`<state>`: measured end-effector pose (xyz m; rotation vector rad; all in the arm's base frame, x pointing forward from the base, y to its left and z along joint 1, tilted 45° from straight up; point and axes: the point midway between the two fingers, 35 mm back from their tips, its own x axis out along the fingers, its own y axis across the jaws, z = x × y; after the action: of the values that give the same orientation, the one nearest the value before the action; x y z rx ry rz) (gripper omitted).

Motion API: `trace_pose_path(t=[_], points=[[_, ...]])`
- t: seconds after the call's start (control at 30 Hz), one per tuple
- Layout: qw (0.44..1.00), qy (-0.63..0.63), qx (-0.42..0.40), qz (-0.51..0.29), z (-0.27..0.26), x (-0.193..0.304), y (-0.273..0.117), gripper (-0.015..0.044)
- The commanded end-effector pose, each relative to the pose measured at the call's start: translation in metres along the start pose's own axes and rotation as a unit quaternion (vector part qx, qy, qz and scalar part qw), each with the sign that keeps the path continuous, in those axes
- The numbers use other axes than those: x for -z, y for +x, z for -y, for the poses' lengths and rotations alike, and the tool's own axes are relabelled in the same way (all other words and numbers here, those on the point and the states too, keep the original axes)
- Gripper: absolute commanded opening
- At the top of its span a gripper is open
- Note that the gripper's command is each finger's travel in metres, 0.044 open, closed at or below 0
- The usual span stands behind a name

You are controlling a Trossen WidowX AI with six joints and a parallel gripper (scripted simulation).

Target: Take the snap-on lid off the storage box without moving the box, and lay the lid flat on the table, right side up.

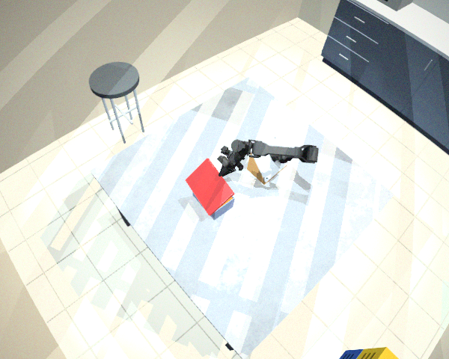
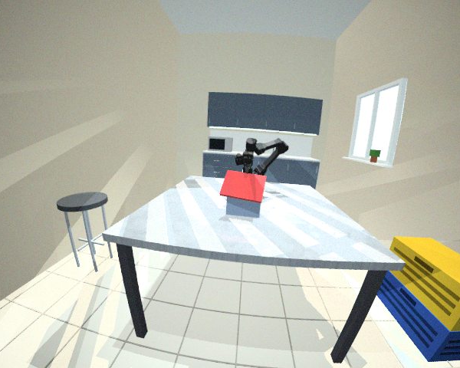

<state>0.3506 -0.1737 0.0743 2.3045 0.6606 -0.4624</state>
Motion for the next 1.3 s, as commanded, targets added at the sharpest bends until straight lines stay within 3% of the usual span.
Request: trace_pose_path(t=[0.0,0.43,1.27], points=[[1.000,-0.007,-0.005,-0.001,-0.010,0.001,-0.006,0.0000],[1.000,-0.007,-0.005,-0.001,-0.014,0.002,-0.011,0.0000],[1.000,-0.006,-0.005,-0.001,-0.007,0.052,-0.012,0.0000]])
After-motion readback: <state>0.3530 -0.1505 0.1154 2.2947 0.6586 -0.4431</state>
